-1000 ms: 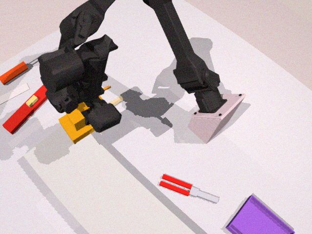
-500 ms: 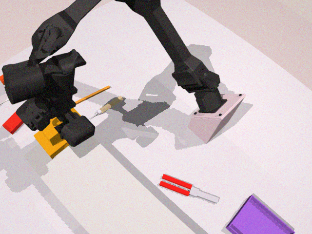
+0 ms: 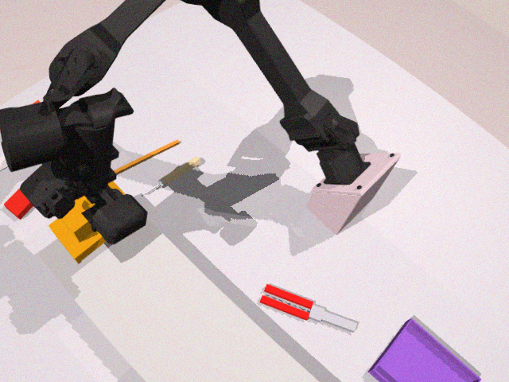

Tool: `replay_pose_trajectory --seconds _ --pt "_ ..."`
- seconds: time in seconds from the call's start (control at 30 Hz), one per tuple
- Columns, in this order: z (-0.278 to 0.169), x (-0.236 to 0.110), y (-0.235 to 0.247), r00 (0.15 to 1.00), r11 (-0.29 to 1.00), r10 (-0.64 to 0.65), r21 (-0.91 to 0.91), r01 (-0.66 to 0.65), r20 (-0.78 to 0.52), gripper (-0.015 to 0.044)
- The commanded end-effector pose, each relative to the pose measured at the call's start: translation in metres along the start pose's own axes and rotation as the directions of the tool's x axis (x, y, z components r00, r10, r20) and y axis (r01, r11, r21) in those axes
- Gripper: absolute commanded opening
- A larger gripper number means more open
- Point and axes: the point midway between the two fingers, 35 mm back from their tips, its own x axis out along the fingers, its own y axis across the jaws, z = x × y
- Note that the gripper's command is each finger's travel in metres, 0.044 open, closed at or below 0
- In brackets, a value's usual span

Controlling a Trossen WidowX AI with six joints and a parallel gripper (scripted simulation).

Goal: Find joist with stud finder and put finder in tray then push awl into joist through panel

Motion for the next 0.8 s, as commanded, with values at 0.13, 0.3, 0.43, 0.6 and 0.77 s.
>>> replay_pose_trajectory --seconds 0.13,0.3,0.43,0.6,0.77 --pt "-0.003 0.013 0.003 1.0 1.0 0.007 -0.009 -0.007 0.002 0.0" --pt "-0.005 0.02 0.003 1.0 1.0 0.007 -0.009 -0.007 0.002 0.0" --pt "-0.007 0.026 0.003 1.0 1.0 0.007 -0.009 -0.007 0.003 0.0" --pt "-0.009 0.033 0.003 1.0 1.0 0.006 -0.009 -0.006 0.003 0.0" --pt "-0.012 0.04 0.002 1.0 1.0 0.005 -0.009 -0.005 0.003 0.0"
